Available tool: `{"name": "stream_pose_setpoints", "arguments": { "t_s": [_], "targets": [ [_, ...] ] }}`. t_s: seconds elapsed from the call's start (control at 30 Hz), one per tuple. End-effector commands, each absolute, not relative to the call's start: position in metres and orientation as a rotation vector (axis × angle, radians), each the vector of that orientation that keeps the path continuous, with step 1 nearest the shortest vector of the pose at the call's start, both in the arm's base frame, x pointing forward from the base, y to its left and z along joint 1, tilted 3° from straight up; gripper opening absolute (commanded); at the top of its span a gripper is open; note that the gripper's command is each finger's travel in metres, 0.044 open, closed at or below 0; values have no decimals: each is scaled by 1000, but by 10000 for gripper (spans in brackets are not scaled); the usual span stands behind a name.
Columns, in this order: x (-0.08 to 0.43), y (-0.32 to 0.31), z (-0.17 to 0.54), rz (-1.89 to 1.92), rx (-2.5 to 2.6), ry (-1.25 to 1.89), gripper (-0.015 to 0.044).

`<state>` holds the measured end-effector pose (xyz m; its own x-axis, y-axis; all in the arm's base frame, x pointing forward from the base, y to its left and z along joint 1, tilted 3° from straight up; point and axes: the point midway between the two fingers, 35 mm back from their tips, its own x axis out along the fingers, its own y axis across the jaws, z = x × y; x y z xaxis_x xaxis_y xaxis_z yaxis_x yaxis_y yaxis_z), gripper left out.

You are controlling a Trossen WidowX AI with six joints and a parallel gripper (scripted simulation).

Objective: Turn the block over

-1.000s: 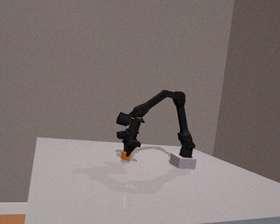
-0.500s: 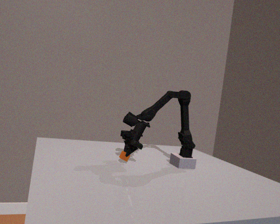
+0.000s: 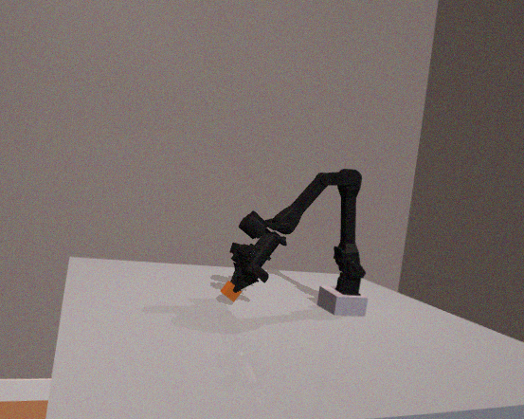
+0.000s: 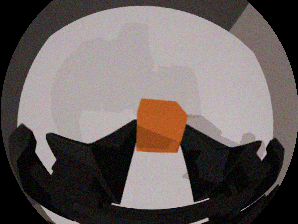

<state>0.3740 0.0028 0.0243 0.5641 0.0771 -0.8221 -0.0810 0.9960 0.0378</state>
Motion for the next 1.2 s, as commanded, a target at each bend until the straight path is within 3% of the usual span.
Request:
{"name": "stream_pose_setpoints", "arguments": {
  "t_s": [0.0, 1.17],
  "targets": [
    [375, 3, 11, 93, 7, 923, 0],
    [363, 5, -4, 89, 27, 481, 0]
  ]
}}
